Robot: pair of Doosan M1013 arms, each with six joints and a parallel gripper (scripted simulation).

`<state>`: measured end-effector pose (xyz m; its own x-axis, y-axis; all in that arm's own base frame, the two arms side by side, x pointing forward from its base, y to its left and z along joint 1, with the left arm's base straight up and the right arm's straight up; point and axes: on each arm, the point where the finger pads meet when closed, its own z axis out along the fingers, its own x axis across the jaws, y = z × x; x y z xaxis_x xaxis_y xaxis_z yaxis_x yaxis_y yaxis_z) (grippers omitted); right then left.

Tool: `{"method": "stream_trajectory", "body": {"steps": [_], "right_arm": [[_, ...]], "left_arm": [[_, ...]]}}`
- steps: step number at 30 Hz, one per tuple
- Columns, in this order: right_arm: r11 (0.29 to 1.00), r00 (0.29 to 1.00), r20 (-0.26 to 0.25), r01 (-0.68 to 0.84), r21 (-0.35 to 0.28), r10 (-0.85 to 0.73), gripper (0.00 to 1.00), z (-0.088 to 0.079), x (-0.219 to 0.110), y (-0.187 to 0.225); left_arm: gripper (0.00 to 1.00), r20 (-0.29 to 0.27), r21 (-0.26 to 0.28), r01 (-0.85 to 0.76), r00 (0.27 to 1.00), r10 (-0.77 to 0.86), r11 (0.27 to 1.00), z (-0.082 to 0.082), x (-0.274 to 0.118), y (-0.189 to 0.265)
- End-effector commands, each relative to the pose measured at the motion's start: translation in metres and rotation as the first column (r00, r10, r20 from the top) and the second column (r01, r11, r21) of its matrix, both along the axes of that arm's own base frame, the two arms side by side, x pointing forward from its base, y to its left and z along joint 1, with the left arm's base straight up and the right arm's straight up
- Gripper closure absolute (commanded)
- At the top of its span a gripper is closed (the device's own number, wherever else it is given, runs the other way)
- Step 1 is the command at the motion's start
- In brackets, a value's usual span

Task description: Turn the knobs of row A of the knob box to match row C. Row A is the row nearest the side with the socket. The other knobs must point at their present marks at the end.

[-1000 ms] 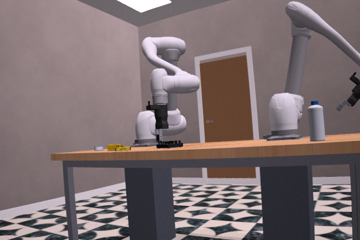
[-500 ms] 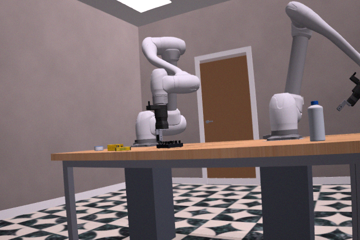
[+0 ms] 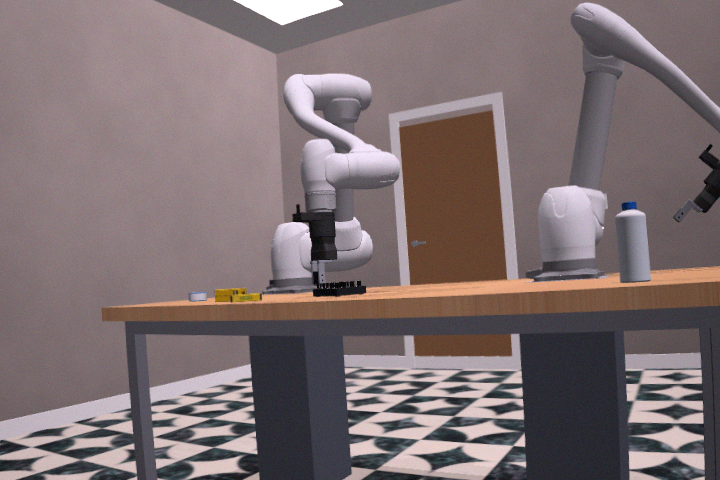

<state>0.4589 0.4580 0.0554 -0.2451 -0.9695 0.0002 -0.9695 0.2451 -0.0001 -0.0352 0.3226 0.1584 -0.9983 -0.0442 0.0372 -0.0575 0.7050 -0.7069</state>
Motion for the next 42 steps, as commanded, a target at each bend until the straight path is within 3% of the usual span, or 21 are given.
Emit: {"method": "stream_trajectory", "body": {"steps": [1,21,22,42], "right_arm": [[1.000,1.000,0.001,0.000,0.001,0.000,0.54,-0.0038,0.0003,0.0004],[1.000,1.000,0.001,0.000,0.001,0.000,0.54,-0.0072,0.0003,0.0004],[1.000,1.000,0.001,0.000,0.001,0.000,0.70,-0.0072,0.0003,0.0004],[1.000,1.000,0.001,0.003,0.001,-0.003,0.70,-0.0072,0.0003,0.0004]], "left_arm": [[0.00,0.000,0.001,0.000,1.000,0.000,1.000,0.0004,-0.0001,0.0003],[0.00,0.000,0.001,0.000,1.000,0.000,1.000,0.0004,-0.0001,0.0003],[0.00,0.000,0.001,0.000,1.000,0.000,1.000,0.0004,-0.0001,0.0003],[0.00,0.000,0.001,0.000,1.000,0.000,1.000,0.0004,-0.0001,0.0003]]}}
